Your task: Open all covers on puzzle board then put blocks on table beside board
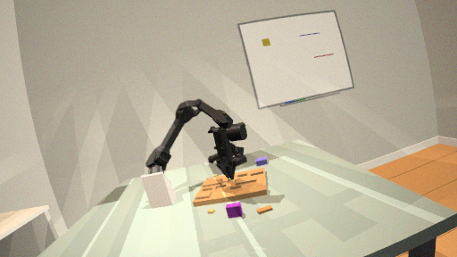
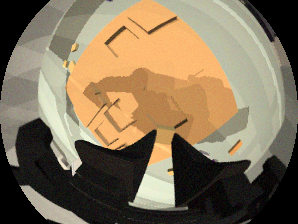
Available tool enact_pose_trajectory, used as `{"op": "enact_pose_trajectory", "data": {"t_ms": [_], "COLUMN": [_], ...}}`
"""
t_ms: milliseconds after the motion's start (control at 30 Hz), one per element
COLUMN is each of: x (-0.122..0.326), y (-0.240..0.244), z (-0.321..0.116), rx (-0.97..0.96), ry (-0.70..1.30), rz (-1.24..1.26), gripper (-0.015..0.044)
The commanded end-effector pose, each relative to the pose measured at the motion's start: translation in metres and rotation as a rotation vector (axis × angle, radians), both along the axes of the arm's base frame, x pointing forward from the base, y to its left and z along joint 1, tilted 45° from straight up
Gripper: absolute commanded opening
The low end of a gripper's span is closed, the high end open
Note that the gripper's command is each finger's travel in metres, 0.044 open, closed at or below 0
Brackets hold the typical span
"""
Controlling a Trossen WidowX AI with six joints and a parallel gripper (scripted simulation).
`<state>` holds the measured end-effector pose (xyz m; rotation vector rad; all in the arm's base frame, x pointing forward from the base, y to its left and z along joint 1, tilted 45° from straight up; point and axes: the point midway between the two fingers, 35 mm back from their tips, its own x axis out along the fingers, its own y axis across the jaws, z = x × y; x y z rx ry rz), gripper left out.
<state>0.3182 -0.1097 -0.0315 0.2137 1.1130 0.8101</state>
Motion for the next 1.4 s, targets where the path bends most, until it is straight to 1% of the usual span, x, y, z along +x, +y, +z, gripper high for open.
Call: {"op": "enact_pose_trajectory", "data": {"t_ms": [0, 500, 1367], "x": [0.001, -0.007, -0.081], "y": [-0.011, -0.032, -0.077], "z": [0.008, 0.031, -0.020], "rx": [-0.012, -0.013, -0.043], "ry": [-0.013, -0.012, 0.002], "rz": [-0.002, -0.002, -0.010], "gripper": [0.0080, 0.0080, 0.0080]}}
